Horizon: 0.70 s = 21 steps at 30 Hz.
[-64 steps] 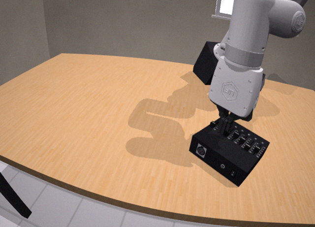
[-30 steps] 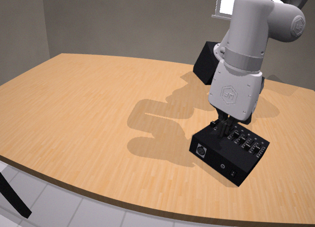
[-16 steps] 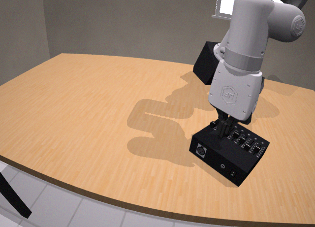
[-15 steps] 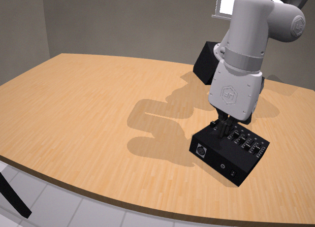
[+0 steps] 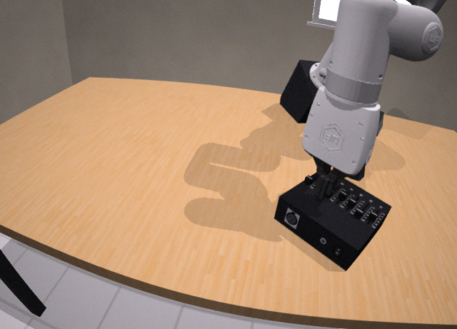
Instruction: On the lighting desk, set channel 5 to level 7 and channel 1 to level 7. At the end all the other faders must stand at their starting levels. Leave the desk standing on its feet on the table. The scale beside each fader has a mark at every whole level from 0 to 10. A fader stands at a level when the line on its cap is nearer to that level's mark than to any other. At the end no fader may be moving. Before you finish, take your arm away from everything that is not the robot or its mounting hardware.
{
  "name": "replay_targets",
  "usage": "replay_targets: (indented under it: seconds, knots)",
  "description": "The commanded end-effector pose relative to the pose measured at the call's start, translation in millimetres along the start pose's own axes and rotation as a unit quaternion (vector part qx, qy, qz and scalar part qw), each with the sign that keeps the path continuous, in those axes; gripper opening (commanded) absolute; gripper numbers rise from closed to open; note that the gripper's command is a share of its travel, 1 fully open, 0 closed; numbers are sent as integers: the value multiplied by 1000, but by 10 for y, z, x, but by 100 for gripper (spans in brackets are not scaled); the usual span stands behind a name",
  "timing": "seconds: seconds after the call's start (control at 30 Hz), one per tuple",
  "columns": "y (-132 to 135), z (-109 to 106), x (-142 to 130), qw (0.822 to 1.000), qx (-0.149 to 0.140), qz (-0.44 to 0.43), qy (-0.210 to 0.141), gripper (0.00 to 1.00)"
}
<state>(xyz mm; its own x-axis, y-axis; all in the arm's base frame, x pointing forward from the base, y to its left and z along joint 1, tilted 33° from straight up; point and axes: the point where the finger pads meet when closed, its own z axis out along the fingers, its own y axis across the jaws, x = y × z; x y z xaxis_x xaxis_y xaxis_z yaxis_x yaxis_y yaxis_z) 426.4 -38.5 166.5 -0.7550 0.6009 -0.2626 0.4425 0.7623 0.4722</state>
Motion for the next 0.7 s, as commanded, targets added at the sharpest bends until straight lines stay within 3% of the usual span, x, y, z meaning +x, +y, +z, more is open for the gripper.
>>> replay_targets:
  seconds: [0.0, 0.67]
  knots:
    - [4, -9, -15, 1000, 0, 0, -2, 0]
    - [7, -9, -26, 1000, 0, 0, -2, 0]
